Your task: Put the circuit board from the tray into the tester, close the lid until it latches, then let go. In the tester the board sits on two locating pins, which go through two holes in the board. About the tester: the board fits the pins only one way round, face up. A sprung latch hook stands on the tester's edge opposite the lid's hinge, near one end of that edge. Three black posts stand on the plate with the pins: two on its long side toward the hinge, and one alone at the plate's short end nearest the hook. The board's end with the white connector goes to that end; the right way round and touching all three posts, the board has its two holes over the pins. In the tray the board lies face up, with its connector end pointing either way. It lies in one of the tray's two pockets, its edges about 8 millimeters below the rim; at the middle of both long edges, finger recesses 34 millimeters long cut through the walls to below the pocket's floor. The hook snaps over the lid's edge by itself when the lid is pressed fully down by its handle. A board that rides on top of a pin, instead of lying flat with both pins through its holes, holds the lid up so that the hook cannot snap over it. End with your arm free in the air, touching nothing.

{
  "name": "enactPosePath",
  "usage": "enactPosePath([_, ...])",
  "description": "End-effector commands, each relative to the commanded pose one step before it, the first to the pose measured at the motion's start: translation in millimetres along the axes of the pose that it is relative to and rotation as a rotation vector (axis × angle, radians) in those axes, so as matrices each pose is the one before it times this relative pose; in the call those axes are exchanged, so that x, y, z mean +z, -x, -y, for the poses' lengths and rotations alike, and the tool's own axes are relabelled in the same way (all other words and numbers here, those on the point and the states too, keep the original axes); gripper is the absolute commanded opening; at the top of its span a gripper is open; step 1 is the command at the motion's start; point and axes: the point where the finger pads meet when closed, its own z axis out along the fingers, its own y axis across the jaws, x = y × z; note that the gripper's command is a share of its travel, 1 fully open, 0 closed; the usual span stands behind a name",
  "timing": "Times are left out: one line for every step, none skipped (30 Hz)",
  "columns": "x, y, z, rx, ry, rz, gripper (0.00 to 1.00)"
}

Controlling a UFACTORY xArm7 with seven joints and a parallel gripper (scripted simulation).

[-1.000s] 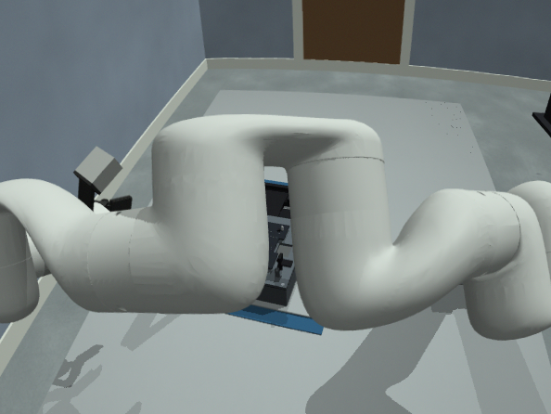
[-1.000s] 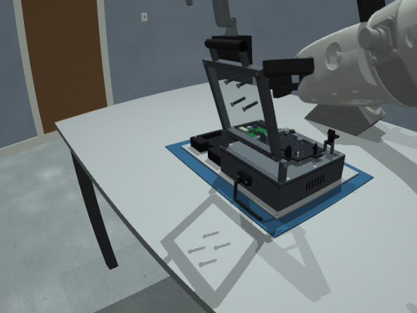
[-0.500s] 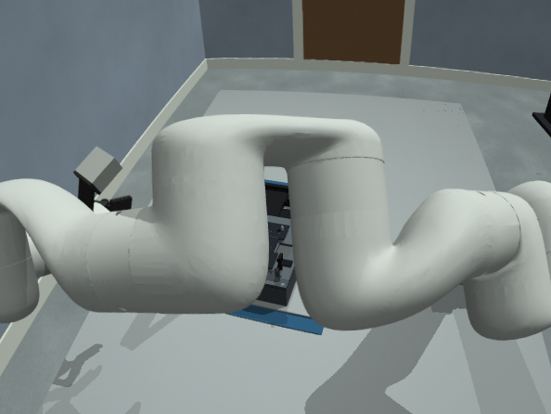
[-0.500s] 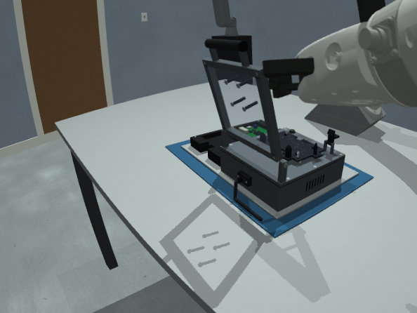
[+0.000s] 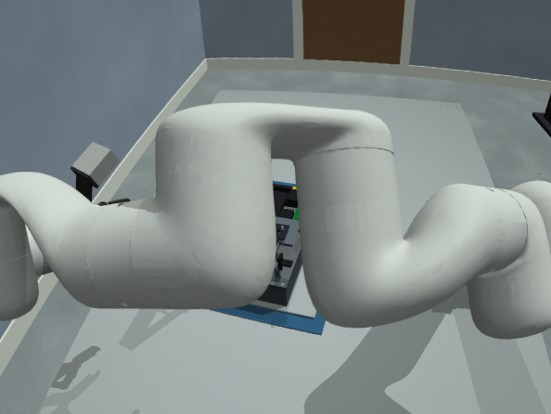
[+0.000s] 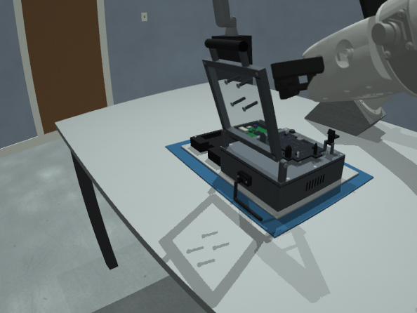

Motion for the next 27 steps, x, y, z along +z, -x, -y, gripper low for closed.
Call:
enactPosePath([-3.74,-3.34,-3.06,-0.07257,-0.01591,0.02104,1.0])
enactPosePath([-1.15,-0.39,-1.46,-0.02853,-0.00488,0.00678,1.0])
enactPosePath([-1.22,-0.36,-1.64,-0.03097,-0.00552,0.00721,1.0])
enactPosePath([-1.29,-0.3,-1.83,-0.03343,-0.00622,0.0076,1.0])
enactPosePath([-1.35,-0.22,-2.02,-0.0359,-0.00697,0.00793,1.0])
enactPosePath([-1.41,-0.12,-2.23,-0.03837,-0.00778,0.0082,1.0])
enactPosePath([-1.29,0.01,-2.15,-0.03611,-0.00762,0.00745,1.0])
enactPosePath([-1.01,0.1,-1.75,-0.02887,-0.00629,0.00575,1.0])
enactPosePath([-0.66,0.12,-1.18,-0.01914,-0.00427,0.00371,1.0])
enactPosePath([0.0,0.0,0.0,0.0,0.0,0.0,1.0])
enactPosePath([-1.52,0.38,-2.86,-0.04571,-0.01049,0.00853,1.0])
enactPosePath([-1.54,0.61,-3.06,-0.0481,-0.01147,0.00844,1.0])
enactPosePath([-1.09,0.6,-2.27,-0.0353,-0.00869,0.00583,1.0])
enactPosePath([0.0,0.0,0.0,0.0,0.0,0.0,1.0])
enactPosePath([0.0,0.0,0.0,0.0,0.0,0.0,1.0])
enactPosePath([-1.53,1.08,-3.38,-0.05207,-0.0132,0.00802,1.0])
enactPosePath([-1.51,1.41,-3.55,-0.05433,-0.01423,0.00759,1.0])
enactPosePath([-0.45,0.51,-1.07,-0.01652,-0.00441,0.00215,1.0])
enactPosePath([0.0,0.0,0.0,0.0,0.0,0.0,1.0])
enactPosePath([-1.47,1.88,-3.72,-0.0572,-0.01555,0.00684,1.0])
enactPosePath([-0.96,1.51,-2.54,-0.03964,-0.01101,0.00418,1.0])
enactPosePath([-0.46,0.82,-1.24,-0.01968,-0.00553,0.0019,1.0])
enactPosePath([0.0,0.0,0.0,0.0,0.0,0.0,1.0])
enactPosePath([-1.34,2.71,-3.89,-0.06136,-0.01748,0.00518,1.0])
enactPosePath([0.0,0.0,0.0,0.0,0.0,0.0,1.0])
enactPosePath([-1.25,3.17,-3.91,-0.06332,-0.01835,0.00413,1.0])
enactPosePath([0.0,0.0,0.0,0.0,0.0,0.0,1.0])
